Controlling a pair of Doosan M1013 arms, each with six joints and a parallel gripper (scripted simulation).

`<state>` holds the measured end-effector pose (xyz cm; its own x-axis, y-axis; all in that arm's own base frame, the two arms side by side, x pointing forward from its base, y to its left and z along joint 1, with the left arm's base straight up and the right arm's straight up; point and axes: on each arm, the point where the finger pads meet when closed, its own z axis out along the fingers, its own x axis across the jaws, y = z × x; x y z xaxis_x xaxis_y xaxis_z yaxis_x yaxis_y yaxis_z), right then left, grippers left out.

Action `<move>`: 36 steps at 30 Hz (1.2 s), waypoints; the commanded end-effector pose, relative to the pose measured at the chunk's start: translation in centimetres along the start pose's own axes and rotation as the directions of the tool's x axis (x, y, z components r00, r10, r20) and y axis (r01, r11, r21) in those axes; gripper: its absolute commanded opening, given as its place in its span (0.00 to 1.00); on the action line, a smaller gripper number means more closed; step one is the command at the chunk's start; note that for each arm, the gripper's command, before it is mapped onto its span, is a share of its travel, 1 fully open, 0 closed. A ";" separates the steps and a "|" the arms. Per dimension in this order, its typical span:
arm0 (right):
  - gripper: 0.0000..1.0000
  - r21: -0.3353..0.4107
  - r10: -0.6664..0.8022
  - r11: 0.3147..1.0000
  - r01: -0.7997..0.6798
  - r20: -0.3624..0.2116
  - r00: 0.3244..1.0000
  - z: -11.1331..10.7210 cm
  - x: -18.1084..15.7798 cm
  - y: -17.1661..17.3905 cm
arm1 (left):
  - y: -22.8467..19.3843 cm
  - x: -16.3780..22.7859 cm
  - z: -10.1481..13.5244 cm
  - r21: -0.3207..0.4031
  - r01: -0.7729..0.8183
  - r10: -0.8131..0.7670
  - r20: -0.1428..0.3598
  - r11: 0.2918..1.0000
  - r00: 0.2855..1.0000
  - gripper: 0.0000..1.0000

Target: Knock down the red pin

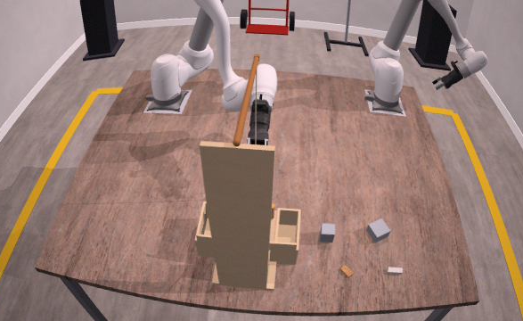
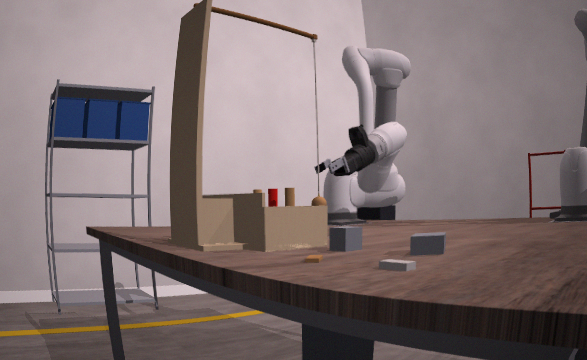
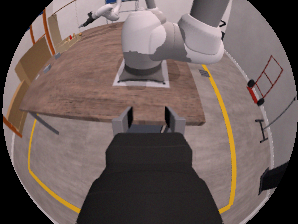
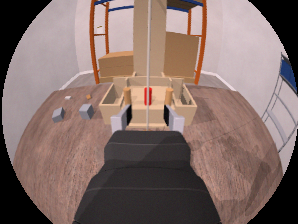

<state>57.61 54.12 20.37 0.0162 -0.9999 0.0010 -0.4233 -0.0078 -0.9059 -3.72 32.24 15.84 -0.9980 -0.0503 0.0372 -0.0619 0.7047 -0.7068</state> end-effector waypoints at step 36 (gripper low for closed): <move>1.00 0.001 0.001 1.000 -0.001 0.000 1.000 3.7 0.0 -0.1 | 0.0 0.0 0.0 -0.001 0.000 0.000 0.000 1.000 1.000 1.00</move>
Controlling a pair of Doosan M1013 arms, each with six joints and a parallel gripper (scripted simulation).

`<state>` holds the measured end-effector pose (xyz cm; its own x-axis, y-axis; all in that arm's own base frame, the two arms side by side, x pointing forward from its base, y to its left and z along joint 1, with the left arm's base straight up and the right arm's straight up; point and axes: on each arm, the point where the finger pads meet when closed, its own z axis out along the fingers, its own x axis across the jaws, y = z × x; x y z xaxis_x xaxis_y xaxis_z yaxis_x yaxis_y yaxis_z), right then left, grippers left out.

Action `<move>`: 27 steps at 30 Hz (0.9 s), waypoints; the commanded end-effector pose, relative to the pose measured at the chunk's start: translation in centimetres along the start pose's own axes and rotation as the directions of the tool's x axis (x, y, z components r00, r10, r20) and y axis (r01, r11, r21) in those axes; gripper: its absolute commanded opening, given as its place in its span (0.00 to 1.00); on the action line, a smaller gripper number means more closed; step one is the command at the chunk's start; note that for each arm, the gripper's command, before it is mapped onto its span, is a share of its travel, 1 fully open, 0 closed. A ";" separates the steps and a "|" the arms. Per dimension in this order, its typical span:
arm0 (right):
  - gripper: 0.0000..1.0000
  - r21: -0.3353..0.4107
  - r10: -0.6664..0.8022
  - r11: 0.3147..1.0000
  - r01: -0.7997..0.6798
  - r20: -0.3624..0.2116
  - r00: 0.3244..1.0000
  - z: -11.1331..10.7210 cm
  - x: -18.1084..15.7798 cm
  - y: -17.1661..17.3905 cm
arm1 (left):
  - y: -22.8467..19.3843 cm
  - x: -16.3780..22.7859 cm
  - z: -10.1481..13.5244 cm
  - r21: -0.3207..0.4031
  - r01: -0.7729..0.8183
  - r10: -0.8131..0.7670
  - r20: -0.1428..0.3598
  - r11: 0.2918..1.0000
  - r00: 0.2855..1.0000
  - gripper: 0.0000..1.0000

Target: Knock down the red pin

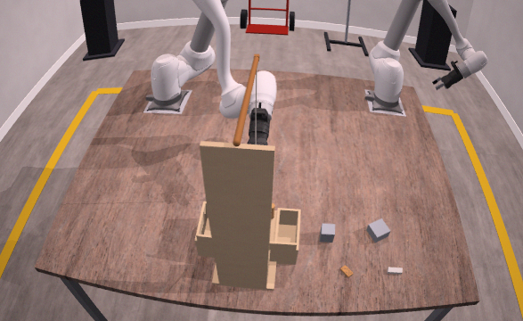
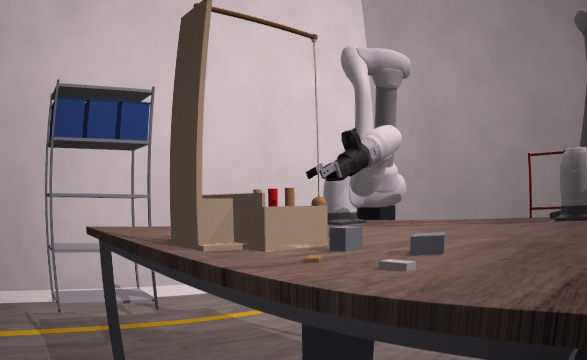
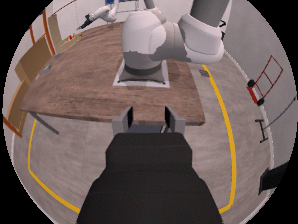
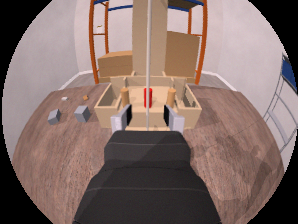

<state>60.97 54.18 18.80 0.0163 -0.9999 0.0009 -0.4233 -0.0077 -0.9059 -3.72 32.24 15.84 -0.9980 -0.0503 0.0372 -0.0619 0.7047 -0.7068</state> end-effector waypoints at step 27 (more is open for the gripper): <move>0.00 0.001 0.001 1.000 -0.001 0.000 1.000 0.0 0.0 -0.1 | 0.0 0.0 0.0 -0.001 0.000 0.000 0.000 1.000 1.000 1.00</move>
